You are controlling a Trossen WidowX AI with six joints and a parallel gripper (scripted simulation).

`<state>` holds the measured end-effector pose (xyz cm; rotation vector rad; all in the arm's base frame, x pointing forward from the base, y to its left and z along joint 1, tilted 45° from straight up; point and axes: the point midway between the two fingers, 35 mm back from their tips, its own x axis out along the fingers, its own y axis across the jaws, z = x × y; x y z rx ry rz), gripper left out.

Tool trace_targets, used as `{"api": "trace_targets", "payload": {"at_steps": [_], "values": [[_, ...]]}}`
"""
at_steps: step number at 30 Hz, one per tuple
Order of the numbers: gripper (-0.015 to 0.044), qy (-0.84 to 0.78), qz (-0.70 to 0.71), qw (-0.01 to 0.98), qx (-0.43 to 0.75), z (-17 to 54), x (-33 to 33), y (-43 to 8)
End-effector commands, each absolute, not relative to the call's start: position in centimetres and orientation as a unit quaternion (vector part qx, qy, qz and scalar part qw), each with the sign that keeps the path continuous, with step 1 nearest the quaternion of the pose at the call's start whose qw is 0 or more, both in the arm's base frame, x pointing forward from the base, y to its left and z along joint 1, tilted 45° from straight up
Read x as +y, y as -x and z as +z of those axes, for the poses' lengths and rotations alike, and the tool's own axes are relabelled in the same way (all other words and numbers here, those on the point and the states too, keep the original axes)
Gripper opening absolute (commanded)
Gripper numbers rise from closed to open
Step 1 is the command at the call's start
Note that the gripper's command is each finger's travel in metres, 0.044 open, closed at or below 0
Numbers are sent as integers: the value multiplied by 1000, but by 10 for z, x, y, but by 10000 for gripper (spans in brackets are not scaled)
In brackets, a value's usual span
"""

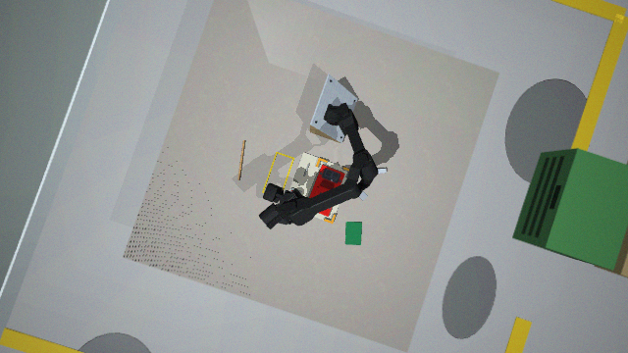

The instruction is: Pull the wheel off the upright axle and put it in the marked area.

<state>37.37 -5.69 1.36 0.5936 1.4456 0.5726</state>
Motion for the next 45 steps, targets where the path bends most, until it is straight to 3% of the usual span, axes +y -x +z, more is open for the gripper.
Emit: {"api": "trace_targets", "payload": {"at_steps": [1, 15, 26, 36, 40, 45], "values": [[300, -258, 281, 663, 645, 13, -48, -371], [300, -258, 281, 662, 645, 11, -48, -362], [300, -259, 282, 662, 644, -39, 4, -363], [300, -259, 282, 662, 644, -39, 5, -363], [195, -257, 282, 664, 643, -37, 2, -365], [162, -257, 282, 664, 643, -37, 2, -365]]}}
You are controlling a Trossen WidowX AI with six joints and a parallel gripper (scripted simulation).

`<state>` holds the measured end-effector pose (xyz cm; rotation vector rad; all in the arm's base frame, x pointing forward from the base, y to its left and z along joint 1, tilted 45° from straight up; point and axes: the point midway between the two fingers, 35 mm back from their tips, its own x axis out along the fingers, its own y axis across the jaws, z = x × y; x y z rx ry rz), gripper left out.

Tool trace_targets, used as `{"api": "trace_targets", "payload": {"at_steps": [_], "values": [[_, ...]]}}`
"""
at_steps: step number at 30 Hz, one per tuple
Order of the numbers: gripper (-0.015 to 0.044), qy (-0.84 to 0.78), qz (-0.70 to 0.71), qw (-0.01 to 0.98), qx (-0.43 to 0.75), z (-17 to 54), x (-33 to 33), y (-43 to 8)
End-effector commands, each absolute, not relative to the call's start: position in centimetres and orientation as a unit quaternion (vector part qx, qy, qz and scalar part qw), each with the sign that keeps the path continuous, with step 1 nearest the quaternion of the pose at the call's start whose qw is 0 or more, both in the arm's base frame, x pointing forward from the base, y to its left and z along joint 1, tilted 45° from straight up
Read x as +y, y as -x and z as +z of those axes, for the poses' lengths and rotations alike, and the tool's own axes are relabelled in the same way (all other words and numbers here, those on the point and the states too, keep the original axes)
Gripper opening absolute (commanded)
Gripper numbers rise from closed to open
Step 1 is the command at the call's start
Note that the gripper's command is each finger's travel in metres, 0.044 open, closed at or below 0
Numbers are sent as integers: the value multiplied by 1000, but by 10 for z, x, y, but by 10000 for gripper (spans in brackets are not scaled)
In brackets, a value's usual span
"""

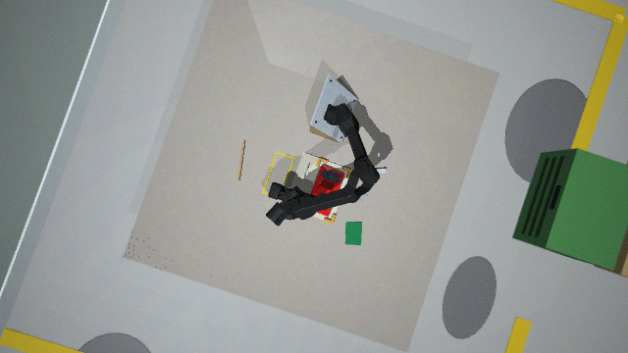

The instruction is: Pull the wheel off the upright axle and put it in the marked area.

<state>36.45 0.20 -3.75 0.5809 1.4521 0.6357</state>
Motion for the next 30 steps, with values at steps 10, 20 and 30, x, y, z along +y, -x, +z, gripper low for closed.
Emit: {"api": "trace_targets", "payload": {"at_steps": [10, 20, 30], "values": [[0, -257, 281, 664, 643, -36, 1, -365], [0, -257, 281, 664, 643, -34, -2, -365], [0, -257, 281, 664, 643, -32, -4, -365]]}}
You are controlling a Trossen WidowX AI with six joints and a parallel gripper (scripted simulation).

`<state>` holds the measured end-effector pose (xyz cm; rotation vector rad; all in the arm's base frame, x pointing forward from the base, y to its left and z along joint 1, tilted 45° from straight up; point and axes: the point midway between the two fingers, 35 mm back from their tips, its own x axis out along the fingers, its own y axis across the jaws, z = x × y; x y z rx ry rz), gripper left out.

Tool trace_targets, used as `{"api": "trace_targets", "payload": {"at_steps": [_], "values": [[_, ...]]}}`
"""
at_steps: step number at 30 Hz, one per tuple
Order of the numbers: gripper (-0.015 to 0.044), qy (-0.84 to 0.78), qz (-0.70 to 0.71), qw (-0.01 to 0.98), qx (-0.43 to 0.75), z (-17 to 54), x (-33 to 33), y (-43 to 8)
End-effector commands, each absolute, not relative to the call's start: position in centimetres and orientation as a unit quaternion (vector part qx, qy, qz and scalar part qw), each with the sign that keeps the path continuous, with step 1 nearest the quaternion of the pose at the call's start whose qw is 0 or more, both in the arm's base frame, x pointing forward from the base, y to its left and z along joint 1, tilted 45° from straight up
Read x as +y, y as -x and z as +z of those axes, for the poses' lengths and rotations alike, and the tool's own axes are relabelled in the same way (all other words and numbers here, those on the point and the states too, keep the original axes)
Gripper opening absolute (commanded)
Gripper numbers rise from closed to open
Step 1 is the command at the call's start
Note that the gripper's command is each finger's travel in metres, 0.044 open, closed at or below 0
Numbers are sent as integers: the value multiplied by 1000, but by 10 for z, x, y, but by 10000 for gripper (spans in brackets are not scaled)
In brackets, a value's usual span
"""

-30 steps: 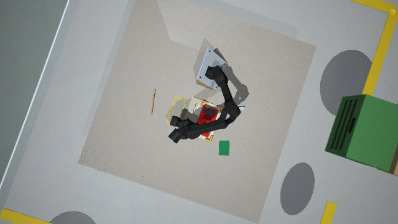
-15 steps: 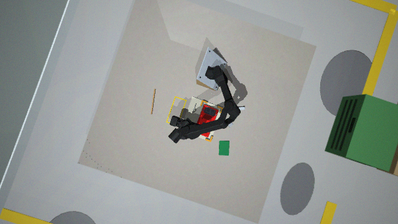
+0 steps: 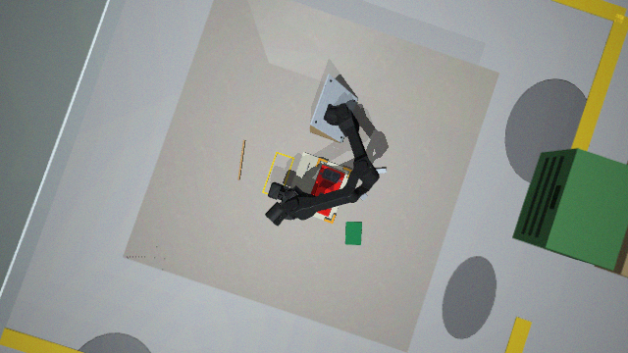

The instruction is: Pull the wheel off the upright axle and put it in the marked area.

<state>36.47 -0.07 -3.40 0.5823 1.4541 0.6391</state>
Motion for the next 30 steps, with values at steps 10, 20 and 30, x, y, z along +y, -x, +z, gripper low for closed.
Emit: {"api": "trace_targets", "payload": {"at_steps": [10, 20, 30], "values": [[0, -257, 281, 664, 643, -30, -6, -365], [0, -257, 281, 664, 643, -27, -9, -365], [0, -258, 281, 664, 644, -25, -11, -365]]}}
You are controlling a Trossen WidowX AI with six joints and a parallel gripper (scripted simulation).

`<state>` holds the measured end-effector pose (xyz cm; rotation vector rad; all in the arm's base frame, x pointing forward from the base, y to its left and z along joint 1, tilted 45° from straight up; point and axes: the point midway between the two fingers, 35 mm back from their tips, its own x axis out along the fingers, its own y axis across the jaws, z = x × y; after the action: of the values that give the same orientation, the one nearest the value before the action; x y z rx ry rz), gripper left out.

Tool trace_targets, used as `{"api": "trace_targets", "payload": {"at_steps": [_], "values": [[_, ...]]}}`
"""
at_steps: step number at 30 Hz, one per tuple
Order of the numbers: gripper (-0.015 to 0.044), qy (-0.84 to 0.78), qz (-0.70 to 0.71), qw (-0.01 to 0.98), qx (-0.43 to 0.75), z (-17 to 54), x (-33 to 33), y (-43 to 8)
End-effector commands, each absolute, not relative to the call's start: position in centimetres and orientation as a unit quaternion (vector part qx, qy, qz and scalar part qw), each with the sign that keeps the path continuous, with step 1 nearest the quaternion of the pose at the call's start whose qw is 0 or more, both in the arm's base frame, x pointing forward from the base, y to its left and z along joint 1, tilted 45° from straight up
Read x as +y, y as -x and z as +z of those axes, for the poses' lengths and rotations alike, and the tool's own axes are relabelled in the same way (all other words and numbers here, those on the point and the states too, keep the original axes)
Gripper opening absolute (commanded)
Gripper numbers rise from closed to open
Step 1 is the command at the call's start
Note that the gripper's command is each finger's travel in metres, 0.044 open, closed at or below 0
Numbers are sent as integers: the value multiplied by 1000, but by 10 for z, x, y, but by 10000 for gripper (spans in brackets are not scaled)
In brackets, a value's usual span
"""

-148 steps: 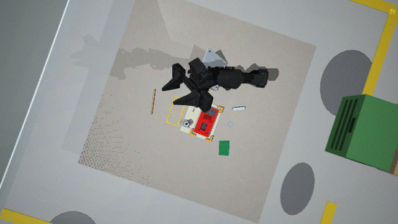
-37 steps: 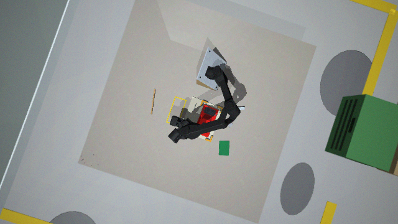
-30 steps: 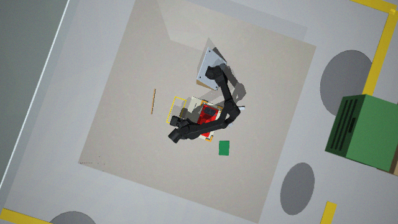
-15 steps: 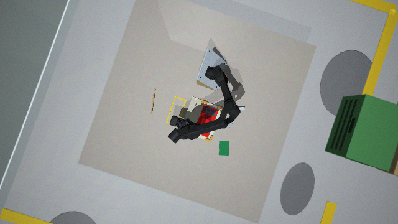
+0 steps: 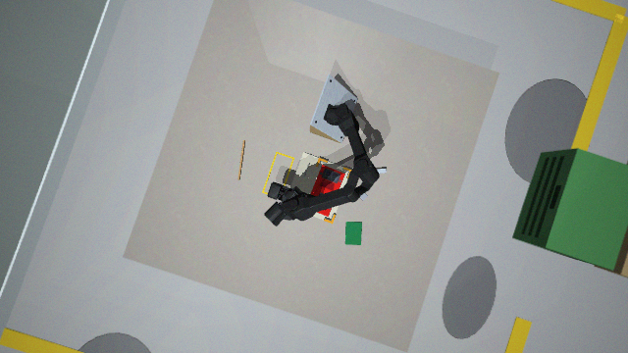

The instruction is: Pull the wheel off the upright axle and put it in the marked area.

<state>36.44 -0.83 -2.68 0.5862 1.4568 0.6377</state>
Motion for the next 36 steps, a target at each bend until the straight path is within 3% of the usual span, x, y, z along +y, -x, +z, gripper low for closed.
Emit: {"api": "trace_targets", "payload": {"at_steps": [1, 36], "values": [[0, -258, 281, 664, 644, -25, -11, -365], [0, -258, 281, 663, 644, -17, -19, -365]]}}
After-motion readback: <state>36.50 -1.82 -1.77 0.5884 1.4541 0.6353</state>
